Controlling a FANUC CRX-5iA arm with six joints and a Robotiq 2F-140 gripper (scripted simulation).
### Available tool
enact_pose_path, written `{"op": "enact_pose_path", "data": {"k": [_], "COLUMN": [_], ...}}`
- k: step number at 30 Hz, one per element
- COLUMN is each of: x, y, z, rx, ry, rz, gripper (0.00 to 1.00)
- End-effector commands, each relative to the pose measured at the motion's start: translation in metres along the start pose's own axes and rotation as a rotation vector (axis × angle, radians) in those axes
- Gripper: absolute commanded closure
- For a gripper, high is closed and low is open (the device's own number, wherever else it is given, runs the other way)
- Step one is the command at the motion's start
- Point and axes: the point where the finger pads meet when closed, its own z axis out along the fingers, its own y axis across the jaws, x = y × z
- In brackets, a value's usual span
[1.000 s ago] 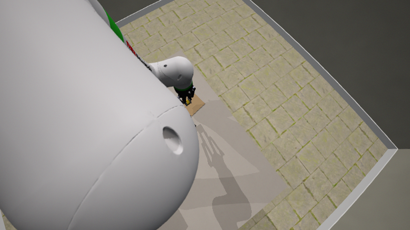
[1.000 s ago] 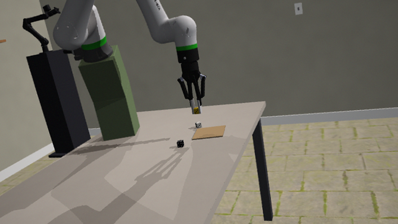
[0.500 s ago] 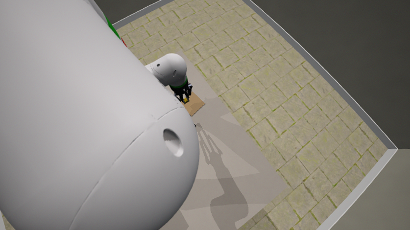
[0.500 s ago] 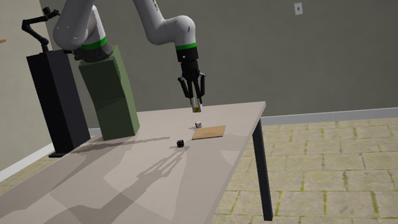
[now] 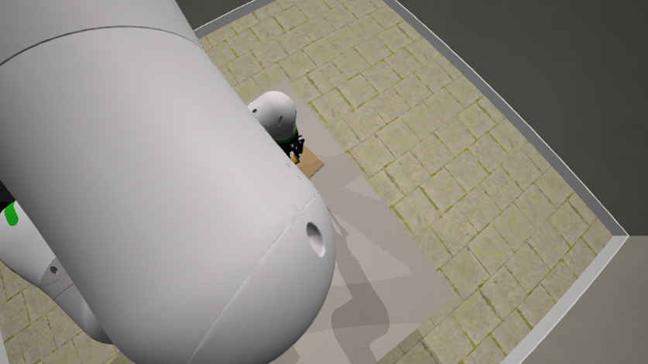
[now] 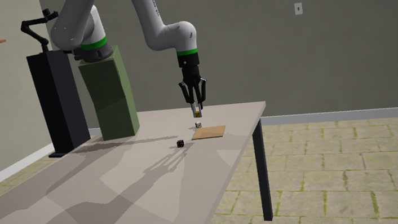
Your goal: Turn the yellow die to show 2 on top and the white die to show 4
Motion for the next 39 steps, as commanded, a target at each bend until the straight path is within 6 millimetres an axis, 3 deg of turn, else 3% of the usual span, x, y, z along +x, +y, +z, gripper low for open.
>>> {"op": "enact_pose_path", "data": {"k": [1,9,16,39], "x": [0.000,0.000,0.000,0.000], "y": [-0.001,0.000,0.000,0.000], "z": [0.015,0.054,0.070,0.073], "rx": [0.006,0.006,0.006,0.006], "ry": [0.000,0.000,0.000,0.000], "rz": [0.001,0.001,0.001,0.001], "gripper": [0.87,0.87,0.87,0.87]}}
